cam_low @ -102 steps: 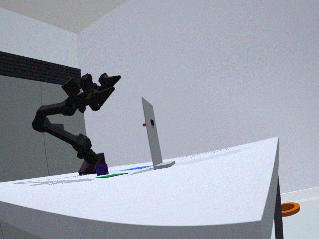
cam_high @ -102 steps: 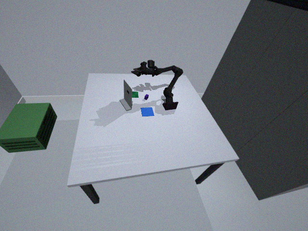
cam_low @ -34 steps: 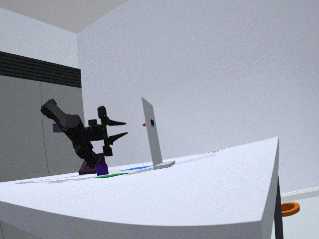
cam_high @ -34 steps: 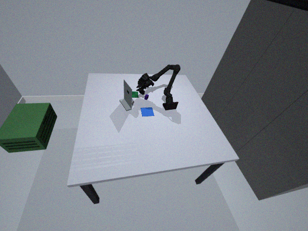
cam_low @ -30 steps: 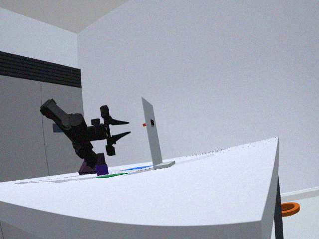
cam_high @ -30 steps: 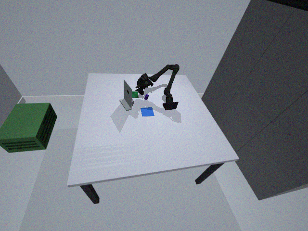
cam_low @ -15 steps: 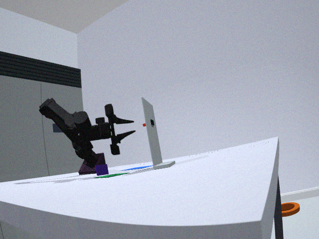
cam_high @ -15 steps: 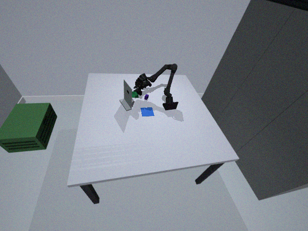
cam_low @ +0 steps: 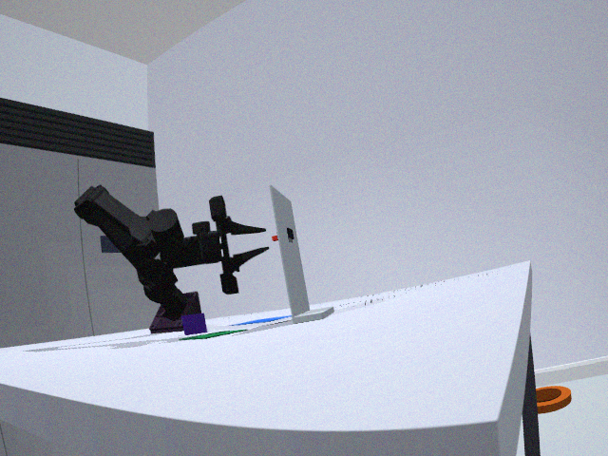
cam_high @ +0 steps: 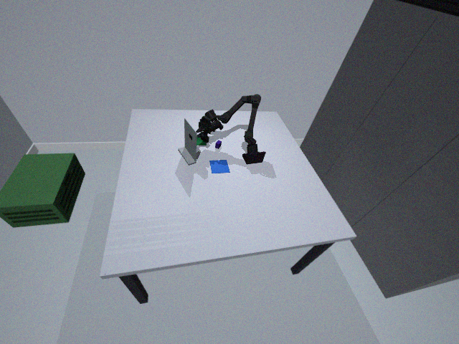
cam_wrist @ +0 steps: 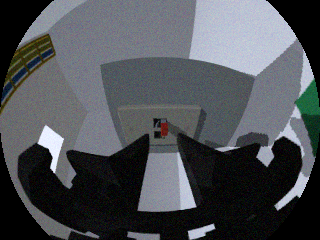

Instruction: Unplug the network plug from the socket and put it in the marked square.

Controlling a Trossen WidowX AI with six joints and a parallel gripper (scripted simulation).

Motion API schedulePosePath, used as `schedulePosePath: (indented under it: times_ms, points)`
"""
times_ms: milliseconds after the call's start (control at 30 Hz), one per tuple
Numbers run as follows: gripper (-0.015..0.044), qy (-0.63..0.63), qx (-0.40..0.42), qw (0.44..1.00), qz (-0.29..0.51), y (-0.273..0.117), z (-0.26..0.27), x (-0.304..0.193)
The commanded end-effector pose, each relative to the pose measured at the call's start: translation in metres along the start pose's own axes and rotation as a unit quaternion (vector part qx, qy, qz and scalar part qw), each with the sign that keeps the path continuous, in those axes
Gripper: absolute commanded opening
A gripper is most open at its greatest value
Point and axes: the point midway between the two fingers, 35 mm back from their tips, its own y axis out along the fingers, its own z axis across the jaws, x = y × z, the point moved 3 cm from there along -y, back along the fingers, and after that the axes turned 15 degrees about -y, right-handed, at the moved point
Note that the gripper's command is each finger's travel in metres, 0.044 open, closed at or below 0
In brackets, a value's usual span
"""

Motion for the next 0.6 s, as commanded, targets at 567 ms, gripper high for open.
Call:
schedulePosePath:
  times_ms: [567]
  points:
    - [0.009, 0.003, -0.001, 1.0, -0.002, 0.024, -0.002, 0.004]
